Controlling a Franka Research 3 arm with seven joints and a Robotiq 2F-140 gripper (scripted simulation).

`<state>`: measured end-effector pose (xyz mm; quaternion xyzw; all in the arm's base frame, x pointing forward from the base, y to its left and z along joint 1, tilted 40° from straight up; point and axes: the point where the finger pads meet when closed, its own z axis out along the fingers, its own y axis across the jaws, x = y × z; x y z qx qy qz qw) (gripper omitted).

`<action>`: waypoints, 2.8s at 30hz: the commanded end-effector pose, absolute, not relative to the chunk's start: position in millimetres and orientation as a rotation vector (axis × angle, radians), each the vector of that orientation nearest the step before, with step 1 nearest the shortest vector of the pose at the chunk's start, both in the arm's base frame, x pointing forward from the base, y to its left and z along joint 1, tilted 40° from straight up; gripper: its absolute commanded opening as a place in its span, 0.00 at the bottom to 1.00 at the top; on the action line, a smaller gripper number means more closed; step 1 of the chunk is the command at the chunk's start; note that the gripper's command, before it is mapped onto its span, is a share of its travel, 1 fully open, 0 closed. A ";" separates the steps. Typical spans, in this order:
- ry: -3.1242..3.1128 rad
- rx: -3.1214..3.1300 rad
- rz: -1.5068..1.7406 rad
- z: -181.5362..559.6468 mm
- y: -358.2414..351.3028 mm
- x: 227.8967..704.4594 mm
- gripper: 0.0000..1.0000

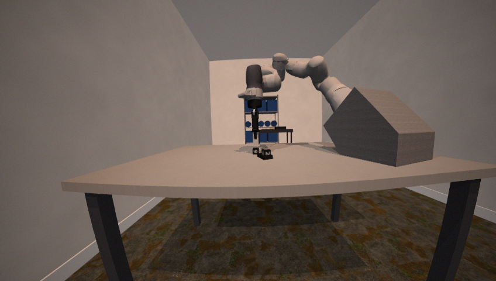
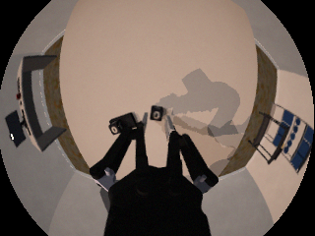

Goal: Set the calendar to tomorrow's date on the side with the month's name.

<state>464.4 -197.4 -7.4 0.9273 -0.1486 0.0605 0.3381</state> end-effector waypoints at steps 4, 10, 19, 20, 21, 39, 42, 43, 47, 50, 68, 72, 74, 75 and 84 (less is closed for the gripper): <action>-0.397 2.416 0.170 -11.3 -201.2 466.8 0.29; -0.397 2.416 0.170 -14.0 -203.5 466.9 0.29; -0.397 2.416 0.170 -14.7 -204.1 466.9 0.29; -0.397 2.416 0.170 -14.7 -204.1 466.9 0.29; -0.397 2.416 0.170 -14.7 -204.1 466.9 0.29; -0.397 2.416 0.170 -14.7 -204.1 466.9 0.29; -0.397 2.416 0.170 -14.7 -204.1 466.9 0.29; -0.397 2.416 0.170 -14.7 -204.1 466.9 0.29; -0.397 2.416 0.170 -14.7 -204.1 466.9 0.29; -0.397 2.416 0.170 -14.7 -204.1 466.9 0.29; -0.397 2.416 0.170 -14.7 -204.1 467.9 0.29; -0.397 2.416 0.170 -14.7 -204.1 467.9 0.29; -0.397 2.416 0.170 -14.7 -204.1 467.9 0.29; -0.397 2.416 0.170 -14.7 -204.1 467.9 0.29; -0.397 2.416 0.170 -14.7 -204.1 467.9 0.29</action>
